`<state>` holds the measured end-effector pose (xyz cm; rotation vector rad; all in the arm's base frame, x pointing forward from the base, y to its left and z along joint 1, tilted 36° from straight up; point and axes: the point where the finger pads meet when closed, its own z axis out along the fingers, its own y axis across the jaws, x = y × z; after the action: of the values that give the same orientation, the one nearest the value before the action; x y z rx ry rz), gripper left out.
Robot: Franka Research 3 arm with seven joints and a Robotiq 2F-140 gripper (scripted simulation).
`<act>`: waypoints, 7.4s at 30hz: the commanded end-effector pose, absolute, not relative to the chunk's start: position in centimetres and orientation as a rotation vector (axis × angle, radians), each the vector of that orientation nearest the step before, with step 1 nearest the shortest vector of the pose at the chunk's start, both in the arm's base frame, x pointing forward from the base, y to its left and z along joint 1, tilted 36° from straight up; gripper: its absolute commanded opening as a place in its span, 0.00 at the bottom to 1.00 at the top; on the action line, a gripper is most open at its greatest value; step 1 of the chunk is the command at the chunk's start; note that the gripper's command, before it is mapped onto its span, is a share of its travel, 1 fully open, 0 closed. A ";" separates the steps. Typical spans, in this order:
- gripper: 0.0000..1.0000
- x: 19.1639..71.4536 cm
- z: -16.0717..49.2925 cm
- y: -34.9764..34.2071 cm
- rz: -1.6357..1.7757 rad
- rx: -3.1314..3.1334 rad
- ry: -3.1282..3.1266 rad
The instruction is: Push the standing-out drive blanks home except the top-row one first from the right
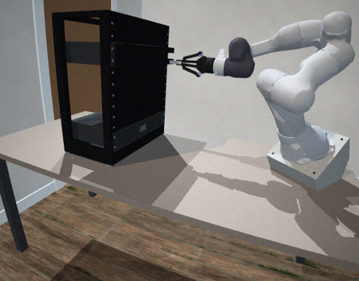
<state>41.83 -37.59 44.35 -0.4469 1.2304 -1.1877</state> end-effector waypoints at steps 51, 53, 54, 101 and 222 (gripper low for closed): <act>0.00 43.5 45.2 -38.4 -1.187 -0.447 1.230; 0.00 43.5 45.2 -38.4 -1.187 -0.447 1.230; 0.00 43.5 45.2 -38.4 -1.187 -0.447 1.230; 0.00 44.4 46.2 -39.2 -1.187 -0.447 1.230; 0.00 45.4 46.9 -39.9 -1.187 -0.447 1.230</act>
<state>45.59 -39.03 45.91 -0.4669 1.2432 -1.1642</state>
